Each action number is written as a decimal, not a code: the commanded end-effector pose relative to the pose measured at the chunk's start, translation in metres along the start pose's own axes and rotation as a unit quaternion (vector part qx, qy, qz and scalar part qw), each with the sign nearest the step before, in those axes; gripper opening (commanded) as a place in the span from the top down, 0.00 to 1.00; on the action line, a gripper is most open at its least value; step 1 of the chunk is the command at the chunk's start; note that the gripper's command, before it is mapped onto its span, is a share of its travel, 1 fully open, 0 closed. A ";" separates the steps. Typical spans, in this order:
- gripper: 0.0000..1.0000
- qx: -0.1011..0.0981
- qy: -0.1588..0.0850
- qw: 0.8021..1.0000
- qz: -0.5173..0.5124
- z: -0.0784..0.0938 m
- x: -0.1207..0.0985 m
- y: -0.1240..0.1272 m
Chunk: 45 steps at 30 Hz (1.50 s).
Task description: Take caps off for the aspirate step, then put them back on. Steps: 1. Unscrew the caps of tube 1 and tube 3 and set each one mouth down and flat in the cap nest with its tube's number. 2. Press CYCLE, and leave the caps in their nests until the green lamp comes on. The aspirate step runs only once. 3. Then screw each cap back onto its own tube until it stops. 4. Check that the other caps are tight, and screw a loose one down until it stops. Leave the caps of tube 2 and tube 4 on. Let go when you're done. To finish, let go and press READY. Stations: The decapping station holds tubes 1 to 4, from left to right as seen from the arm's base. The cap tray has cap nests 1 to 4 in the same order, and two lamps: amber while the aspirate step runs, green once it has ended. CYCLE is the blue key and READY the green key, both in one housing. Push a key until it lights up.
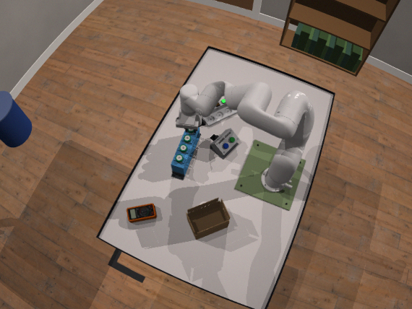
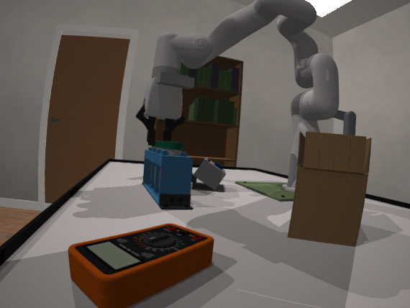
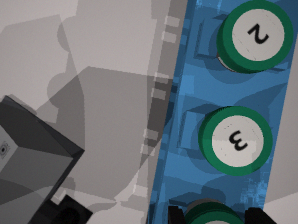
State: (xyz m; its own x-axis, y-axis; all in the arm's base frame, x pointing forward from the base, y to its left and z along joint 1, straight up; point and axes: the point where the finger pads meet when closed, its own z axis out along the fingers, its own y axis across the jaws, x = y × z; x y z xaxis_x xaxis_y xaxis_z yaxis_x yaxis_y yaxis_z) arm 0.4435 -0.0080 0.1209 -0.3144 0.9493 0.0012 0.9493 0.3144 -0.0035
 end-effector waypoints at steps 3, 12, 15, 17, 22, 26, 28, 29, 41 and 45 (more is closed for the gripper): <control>1.00 -0.002 0.000 0.998 0.062 -0.001 0.000 0.001; 1.00 -0.002 0.000 0.988 0.152 -0.001 0.000 0.001; 1.00 -0.002 0.000 0.987 0.162 -0.001 0.000 0.001; 1.00 -0.002 0.000 0.983 0.181 -0.001 0.000 0.001; 1.00 -0.002 0.000 0.979 0.205 -0.001 0.000 0.001; 0.54 -0.002 0.000 0.979 0.205 -0.001 0.000 0.001; 0.54 -0.002 0.000 0.979 0.205 -0.001 0.000 0.001; 0.54 -0.002 0.000 0.979 0.205 -0.001 0.000 0.001; 0.54 -0.002 0.000 0.979 0.205 -0.016 0.000 0.001; 0.54 -0.002 0.000 0.979 0.205 -0.028 0.000 0.001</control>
State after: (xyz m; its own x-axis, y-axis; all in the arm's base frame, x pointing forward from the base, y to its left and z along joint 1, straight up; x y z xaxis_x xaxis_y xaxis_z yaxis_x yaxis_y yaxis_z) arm 0.4437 -0.0081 0.1357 0.0936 0.9956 -0.0003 0.9956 -0.0936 -0.0033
